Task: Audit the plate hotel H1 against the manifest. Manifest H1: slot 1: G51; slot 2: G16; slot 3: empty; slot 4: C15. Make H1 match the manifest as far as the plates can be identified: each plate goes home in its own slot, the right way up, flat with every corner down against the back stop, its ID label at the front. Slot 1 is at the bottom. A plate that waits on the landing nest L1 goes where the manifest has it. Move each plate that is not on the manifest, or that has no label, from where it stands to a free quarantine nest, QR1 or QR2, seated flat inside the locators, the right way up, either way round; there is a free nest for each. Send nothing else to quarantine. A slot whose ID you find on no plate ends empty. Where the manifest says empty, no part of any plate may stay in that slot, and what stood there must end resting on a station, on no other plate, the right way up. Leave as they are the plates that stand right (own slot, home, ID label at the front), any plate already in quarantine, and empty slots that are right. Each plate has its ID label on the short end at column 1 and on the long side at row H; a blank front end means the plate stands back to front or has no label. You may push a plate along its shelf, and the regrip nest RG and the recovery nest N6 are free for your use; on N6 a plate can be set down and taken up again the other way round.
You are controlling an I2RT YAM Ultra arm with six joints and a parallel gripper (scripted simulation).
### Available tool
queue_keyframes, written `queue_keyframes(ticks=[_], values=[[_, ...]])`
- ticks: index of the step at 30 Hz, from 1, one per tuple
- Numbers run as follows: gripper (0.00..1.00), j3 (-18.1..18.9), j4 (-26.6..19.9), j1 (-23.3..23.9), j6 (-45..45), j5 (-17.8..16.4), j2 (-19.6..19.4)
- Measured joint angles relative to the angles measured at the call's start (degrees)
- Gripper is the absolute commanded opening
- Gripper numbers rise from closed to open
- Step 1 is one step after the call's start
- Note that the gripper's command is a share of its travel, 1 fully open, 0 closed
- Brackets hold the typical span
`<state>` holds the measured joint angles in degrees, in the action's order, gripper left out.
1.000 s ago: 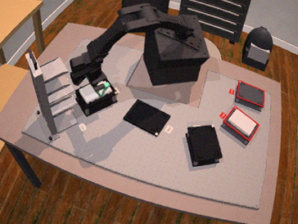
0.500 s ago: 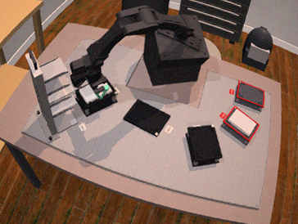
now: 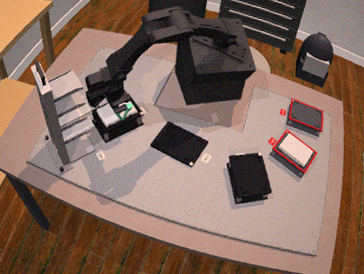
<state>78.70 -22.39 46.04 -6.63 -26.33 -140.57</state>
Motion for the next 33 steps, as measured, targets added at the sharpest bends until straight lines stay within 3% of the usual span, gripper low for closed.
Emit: queue_keyframes(ticks=[33], values=[[0.86, -0.4, -2.0, 0.4, -0.9, 0.1, 1.8]])
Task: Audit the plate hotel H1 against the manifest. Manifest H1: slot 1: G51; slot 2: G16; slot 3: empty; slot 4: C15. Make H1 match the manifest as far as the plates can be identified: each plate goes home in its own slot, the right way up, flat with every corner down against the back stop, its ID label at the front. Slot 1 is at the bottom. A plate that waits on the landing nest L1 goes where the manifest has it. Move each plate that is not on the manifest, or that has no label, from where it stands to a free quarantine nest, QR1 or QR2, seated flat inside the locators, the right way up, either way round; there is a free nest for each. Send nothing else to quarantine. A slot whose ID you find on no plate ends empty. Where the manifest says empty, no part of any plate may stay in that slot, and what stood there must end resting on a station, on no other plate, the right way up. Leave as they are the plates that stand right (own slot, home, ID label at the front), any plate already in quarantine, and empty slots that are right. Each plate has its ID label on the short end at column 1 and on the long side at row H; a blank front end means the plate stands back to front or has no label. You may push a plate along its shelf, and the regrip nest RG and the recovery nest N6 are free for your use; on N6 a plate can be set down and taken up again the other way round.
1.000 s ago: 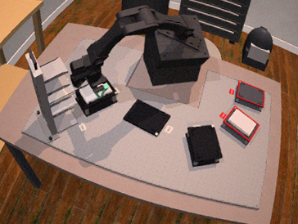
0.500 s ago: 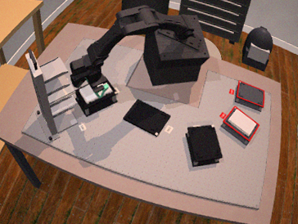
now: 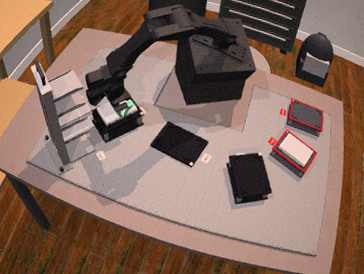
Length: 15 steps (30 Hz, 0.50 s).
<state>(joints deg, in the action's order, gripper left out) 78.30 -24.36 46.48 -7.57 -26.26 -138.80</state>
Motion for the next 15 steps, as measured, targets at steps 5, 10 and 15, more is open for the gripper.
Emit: queue_keyframes(ticks=[5, 10, 15], values=[[0.86, 0.0, -0.7, 0.2, -0.3, 0.0, 0.6], [0.86, -0.1, -1.5, 0.5, -0.7, 0.0, 1.1], [0.86, -0.1, -2.3, 0.8, -1.0, -0.1, 1.9]])
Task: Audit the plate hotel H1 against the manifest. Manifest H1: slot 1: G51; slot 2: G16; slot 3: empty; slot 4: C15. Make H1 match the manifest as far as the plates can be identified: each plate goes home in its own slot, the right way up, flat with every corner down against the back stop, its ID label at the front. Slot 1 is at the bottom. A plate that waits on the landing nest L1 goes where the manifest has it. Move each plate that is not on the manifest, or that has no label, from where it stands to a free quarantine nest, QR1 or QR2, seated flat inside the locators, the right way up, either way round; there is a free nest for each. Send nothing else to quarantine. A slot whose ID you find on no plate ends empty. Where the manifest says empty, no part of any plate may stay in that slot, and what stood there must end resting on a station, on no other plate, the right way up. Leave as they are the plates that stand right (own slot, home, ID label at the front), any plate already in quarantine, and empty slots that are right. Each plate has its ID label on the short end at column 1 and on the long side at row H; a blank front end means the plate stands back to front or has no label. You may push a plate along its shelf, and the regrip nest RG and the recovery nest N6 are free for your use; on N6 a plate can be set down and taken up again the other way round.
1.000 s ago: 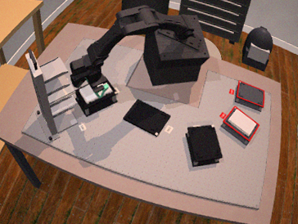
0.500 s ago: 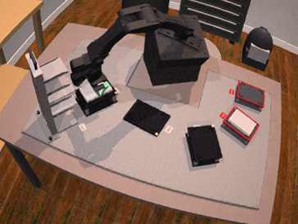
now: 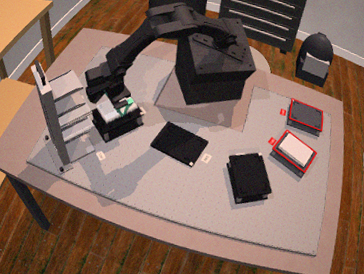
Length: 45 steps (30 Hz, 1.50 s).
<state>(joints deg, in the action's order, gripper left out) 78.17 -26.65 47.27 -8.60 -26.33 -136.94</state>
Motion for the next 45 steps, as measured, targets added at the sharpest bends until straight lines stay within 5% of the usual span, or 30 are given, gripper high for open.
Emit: queue_keyframes(ticks=[45], values=[[0.86, 0.0, -6.8, 2.5, -2.8, -0.2, 5.2]])
